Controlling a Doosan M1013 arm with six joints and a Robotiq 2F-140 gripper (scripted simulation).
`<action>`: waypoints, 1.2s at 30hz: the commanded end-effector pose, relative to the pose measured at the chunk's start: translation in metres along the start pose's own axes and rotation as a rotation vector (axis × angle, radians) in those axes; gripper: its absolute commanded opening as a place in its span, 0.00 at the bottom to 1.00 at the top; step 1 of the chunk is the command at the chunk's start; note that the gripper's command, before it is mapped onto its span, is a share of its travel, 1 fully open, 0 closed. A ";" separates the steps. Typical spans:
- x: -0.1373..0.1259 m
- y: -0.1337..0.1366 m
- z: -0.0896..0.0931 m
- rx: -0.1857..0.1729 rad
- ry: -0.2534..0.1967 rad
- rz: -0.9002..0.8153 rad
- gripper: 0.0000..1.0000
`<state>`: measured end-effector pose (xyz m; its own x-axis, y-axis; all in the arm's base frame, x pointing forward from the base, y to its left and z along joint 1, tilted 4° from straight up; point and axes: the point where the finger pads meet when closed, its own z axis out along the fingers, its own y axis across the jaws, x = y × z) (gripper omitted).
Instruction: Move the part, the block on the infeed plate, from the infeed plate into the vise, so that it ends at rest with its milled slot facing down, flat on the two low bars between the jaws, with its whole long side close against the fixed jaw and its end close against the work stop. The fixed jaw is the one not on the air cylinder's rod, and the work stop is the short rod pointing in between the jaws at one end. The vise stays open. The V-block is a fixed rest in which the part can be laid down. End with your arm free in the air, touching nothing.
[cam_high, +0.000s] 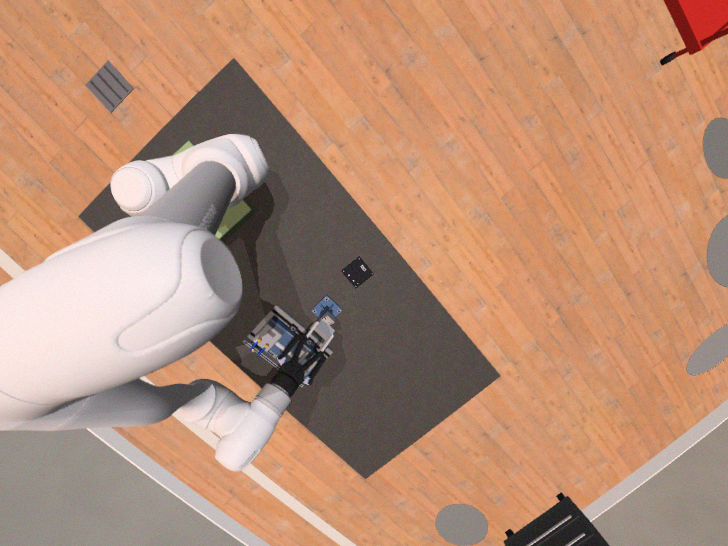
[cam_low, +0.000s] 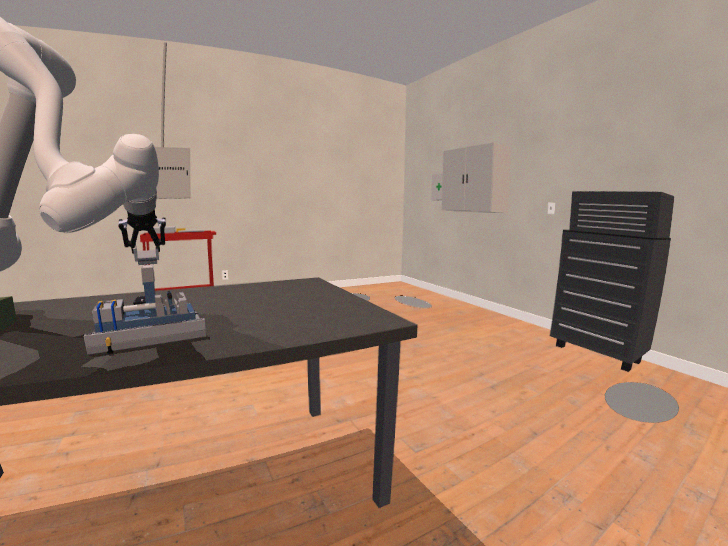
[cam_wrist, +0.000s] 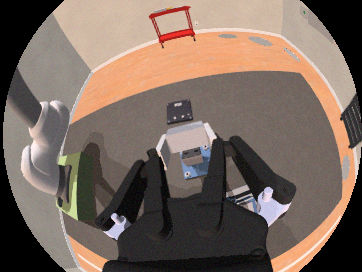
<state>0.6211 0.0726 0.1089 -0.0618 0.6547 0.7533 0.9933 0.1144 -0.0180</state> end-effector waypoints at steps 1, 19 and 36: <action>-0.003 -0.002 0.007 0.001 0.003 0.003 0.00; -0.014 -0.002 0.018 0.001 0.003 0.003 0.00; -0.020 -0.002 0.023 0.001 0.003 0.003 0.00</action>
<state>0.6206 0.0741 0.0828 -0.0616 0.6546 0.7535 0.9933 0.1139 -0.0178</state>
